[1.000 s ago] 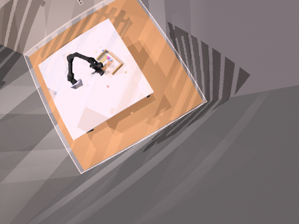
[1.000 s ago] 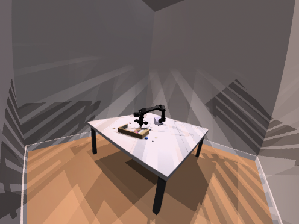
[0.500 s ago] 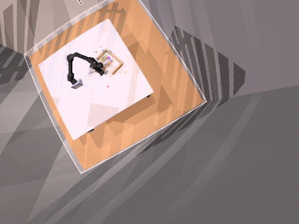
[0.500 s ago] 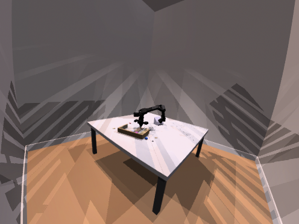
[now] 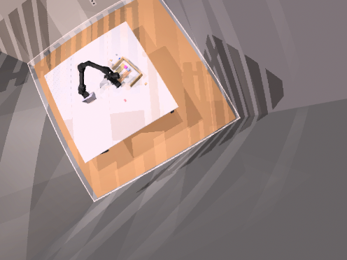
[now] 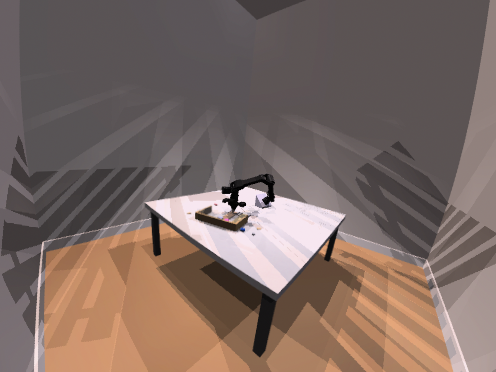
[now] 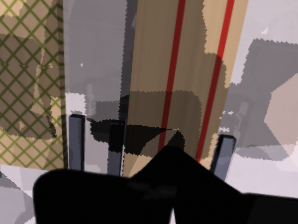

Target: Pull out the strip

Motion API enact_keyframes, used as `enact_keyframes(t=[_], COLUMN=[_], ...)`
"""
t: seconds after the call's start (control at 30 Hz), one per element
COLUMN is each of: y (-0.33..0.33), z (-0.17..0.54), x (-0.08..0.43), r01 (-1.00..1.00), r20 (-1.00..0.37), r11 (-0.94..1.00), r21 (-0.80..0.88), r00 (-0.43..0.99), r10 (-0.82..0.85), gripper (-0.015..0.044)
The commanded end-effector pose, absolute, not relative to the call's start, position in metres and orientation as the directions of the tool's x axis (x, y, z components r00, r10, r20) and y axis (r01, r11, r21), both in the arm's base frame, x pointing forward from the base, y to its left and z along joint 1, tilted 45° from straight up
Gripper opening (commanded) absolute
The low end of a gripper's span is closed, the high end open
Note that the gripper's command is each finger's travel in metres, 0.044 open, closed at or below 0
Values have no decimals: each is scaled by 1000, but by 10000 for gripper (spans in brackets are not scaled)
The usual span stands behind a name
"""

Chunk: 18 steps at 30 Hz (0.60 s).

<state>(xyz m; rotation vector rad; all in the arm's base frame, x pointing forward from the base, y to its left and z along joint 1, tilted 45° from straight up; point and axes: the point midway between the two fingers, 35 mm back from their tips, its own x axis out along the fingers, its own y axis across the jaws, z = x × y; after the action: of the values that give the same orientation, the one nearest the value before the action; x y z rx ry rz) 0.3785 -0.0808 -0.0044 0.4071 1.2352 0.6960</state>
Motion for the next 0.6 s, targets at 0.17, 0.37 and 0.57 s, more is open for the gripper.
enact_keyframes(t=[0.17, 0.37, 0.57], y=[-78, -78, -77], z=[-6, -6, -7], x=[380, 380, 381], r01=[-260, -260, -260], r20=[-712, -712, -712], r11=[727, 727, 727], r21=[636, 636, 636], r00=[165, 165, 165], r10=[682, 682, 682], gripper=[0, 0, 0])
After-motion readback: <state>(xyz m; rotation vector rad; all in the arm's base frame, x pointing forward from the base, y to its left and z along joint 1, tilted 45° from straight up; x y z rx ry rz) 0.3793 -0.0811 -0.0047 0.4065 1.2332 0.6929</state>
